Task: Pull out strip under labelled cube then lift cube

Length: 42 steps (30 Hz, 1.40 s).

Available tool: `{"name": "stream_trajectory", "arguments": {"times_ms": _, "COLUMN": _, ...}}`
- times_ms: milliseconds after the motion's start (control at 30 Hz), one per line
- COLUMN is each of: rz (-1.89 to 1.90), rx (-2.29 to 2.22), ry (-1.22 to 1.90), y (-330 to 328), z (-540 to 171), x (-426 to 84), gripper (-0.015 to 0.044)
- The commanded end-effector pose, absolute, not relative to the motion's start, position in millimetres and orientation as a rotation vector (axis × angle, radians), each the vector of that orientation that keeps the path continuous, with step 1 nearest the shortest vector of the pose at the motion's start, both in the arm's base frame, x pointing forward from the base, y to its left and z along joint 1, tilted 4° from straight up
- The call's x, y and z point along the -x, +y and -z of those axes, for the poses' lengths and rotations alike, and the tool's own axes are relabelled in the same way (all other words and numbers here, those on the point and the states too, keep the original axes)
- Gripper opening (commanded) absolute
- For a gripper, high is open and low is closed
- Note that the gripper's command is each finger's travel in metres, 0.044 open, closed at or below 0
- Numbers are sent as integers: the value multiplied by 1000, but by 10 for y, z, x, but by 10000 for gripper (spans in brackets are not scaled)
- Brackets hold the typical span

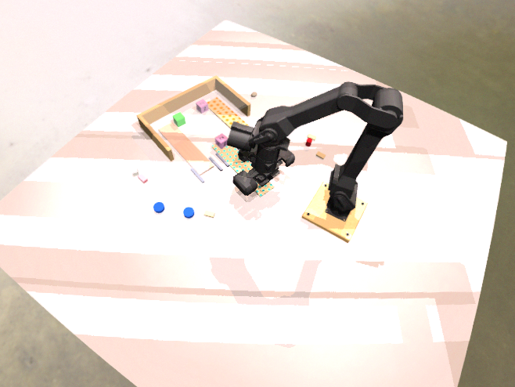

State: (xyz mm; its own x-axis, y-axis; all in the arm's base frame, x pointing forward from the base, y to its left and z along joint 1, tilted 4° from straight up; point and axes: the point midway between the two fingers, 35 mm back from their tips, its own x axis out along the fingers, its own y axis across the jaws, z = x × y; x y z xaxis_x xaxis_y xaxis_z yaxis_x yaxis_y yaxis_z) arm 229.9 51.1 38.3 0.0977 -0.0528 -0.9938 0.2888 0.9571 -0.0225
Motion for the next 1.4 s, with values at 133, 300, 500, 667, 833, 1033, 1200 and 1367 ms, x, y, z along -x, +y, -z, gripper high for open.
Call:
{"name": "stream_trajectory", "arguments": {"times_ms": 133, "rz": 261, "rx": -192, "ry": 1481, "y": 507, "z": -333, "x": -2217, "gripper": 0}}
{"name": "stream_trajectory", "arguments": {"times_ms": 300, "rz": 261, "rx": -192, "ry": 1481, "y": 507, "z": -333, "x": -2217, "gripper": 0}}
{"name": "stream_trajectory", "arguments": {"times_ms": 500, "rz": 261, "rx": -192, "ry": 1481, "y": 507, "z": -333, "x": -2217, "gripper": 0}}
{"name": "stream_trajectory", "arguments": {"times_ms": 667, "rz": 258, "rx": -197, "ry": 1459, "y": 520, "z": -475, "x": -2295, "gripper": 0}}
{"name": "stream_trajectory", "arguments": {"times_ms": 833, "rz": 261, "rx": -192, "ry": 1480, "y": 538, "z": -812, "x": -2275, "gripper": 0}}
{"name": "stream_trajectory", "arguments": {"times_ms": 1033, "rz": 241, "rx": -170, "ry": 1481, "y": 492, "z": -817, "x": -2402, "gripper": 79}}
{"name": "stream_trajectory", "arguments": {"times_ms": 1200, "rz": 229, "rx": -156, "ry": 1481, "y": 420, "z": -865, "x": -2591, "gripper": 210}}
{"name": "stream_trajectory", "arguments": {"times_ms": 1367, "rz": 229, "rx": -156, "ry": 1479, "y": 352, "z": -917, "x": -2766, "gripper": 341}}
